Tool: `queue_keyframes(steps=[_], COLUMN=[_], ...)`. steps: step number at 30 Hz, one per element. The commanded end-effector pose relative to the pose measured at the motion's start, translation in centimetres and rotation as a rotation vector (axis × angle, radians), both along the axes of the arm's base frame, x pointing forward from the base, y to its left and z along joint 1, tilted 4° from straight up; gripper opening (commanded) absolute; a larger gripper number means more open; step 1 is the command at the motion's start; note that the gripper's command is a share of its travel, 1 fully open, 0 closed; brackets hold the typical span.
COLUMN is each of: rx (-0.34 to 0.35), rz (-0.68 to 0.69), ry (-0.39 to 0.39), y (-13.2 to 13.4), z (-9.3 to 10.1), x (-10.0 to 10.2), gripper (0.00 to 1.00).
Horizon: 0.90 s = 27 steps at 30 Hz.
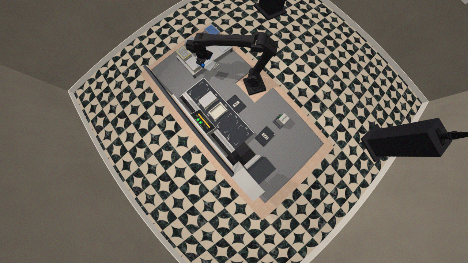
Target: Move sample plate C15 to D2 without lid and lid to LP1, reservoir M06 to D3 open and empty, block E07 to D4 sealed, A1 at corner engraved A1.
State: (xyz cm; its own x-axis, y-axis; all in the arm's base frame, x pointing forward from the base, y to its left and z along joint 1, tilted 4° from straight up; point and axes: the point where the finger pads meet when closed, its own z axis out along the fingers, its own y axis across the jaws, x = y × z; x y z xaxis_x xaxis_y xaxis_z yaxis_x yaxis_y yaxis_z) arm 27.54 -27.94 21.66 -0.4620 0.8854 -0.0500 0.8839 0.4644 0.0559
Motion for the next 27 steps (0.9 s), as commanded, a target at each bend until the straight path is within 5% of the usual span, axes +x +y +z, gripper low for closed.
queue_keyframes(steps=[1, 27], rx=[-0.052, -0.09], rz=[0.096, 0.516], ry=[-0.035, -0.018], y=[-1.17, -1.16], z=[2.42, 2.42], x=[0.53, 0.54], gripper=[0.0, 0.0])
